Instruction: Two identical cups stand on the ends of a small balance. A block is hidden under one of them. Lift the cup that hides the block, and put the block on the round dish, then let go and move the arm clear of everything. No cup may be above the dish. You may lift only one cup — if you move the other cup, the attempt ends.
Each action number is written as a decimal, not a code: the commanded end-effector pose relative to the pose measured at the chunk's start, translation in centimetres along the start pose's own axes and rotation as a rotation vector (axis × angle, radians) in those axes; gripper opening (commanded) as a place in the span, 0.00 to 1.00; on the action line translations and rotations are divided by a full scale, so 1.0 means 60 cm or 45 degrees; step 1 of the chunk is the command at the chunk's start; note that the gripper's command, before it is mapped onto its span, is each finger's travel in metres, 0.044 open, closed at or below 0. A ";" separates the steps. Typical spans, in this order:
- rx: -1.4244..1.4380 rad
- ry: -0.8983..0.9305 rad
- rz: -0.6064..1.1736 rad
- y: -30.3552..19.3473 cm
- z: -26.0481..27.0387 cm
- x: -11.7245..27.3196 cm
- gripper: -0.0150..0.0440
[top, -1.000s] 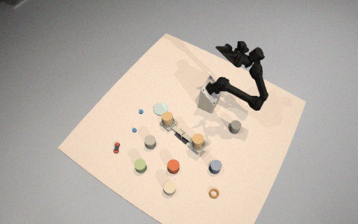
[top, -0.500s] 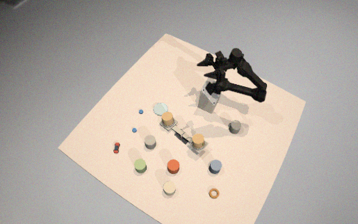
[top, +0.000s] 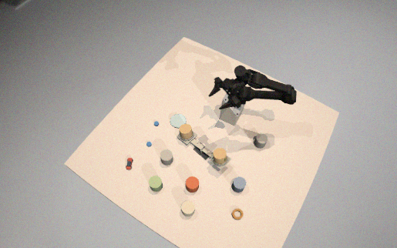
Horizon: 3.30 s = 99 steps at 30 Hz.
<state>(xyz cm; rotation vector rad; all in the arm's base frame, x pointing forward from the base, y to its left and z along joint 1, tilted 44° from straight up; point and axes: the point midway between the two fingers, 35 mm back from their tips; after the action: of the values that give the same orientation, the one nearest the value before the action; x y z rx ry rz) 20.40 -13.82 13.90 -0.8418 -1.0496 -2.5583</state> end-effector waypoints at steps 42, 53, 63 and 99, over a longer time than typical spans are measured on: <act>1.132 0.571 0.767 -0.134 0.000 -0.182 1.00; 1.516 0.812 0.874 -0.149 -0.037 -0.253 1.00; 1.840 1.099 0.932 -0.187 -0.079 -0.317 1.00; 2.085 1.392 0.937 -0.292 -0.116 -0.394 1.00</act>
<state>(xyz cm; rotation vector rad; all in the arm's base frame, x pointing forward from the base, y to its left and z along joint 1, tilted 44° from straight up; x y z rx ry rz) 29.18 -6.56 -13.56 0.5110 -1.4135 -0.6300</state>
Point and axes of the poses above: the point midway between the two fingers, 35 mm back from their tips, its own x axis back along the fingers, its own z axis across the jaws, y = z × x, and after that the axes turned 5 degrees about x, right-handed
